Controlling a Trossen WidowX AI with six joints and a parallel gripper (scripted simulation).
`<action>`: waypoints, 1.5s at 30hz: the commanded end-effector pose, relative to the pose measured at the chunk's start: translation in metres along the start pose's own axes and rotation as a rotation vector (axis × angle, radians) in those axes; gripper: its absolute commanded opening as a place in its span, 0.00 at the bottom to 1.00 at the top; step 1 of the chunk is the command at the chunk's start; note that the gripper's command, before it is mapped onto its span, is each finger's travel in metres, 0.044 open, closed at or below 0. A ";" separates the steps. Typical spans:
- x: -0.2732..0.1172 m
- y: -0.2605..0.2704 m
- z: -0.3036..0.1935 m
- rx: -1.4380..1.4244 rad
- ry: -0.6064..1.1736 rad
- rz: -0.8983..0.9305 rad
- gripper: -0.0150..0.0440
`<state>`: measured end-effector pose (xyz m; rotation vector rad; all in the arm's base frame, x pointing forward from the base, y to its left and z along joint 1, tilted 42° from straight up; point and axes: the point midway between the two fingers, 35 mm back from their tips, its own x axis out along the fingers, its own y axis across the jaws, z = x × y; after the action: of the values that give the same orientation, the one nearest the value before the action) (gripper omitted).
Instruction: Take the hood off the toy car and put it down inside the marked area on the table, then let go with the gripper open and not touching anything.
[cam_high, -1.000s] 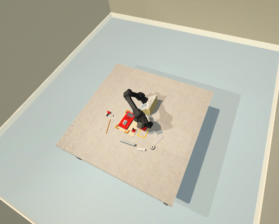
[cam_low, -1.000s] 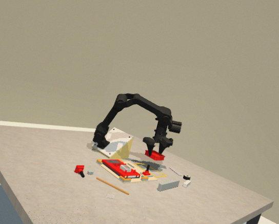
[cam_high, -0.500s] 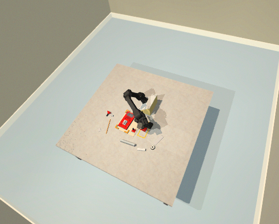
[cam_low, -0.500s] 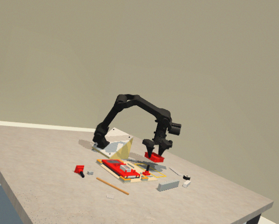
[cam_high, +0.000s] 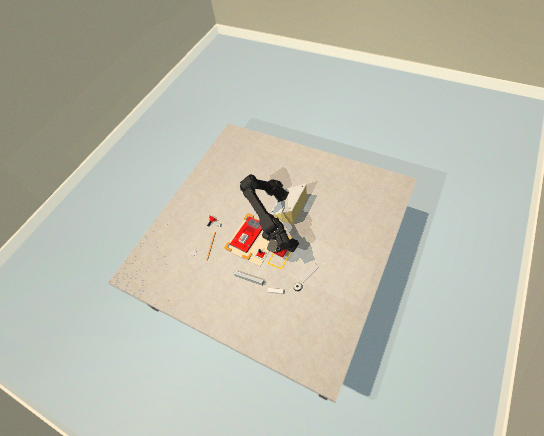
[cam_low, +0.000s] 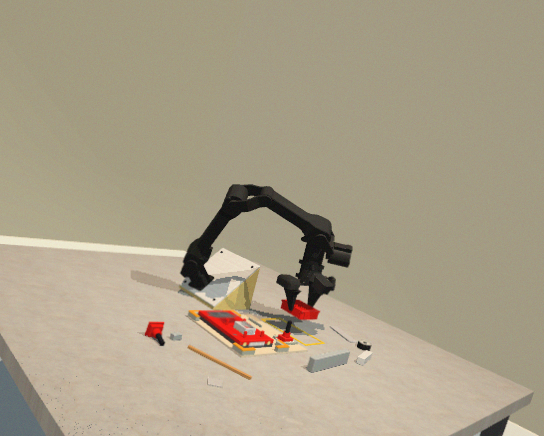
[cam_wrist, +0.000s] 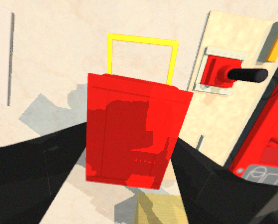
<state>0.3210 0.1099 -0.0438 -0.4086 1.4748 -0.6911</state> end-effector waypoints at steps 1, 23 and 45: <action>0.005 -0.001 -0.002 -0.009 0.000 -0.009 0.25; 0.021 -0.002 -0.002 -0.008 0.000 -0.010 0.25; 0.036 -0.003 -0.004 -0.008 0.000 -0.011 0.25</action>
<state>0.3175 0.0879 -0.0669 -0.4099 1.4736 -0.6930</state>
